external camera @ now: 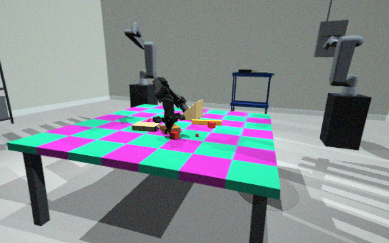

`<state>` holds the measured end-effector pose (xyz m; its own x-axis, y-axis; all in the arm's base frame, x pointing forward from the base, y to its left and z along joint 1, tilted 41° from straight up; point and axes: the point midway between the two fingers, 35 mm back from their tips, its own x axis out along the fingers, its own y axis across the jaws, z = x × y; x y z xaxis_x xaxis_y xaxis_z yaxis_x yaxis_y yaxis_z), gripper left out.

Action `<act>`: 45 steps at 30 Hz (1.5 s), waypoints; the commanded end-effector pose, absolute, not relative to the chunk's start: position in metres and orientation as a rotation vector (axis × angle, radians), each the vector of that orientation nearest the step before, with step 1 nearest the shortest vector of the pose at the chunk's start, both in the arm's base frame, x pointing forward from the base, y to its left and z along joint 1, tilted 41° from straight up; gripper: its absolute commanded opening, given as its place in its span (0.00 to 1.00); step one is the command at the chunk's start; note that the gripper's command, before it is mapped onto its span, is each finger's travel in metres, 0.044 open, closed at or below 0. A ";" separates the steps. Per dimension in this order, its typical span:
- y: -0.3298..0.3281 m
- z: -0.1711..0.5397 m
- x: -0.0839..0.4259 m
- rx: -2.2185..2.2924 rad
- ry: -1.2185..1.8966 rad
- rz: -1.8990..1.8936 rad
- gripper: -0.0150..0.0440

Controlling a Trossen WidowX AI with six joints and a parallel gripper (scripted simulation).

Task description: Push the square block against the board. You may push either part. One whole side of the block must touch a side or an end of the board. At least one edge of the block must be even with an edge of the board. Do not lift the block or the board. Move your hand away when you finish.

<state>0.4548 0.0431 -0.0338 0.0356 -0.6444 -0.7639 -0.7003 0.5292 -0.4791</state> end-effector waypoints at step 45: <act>0.015 -0.028 0.435 -1.160 1.666 0.058 0.25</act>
<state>0.4388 0.0215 -0.0271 0.0393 -0.6446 -0.7635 -0.6993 0.5281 -0.4818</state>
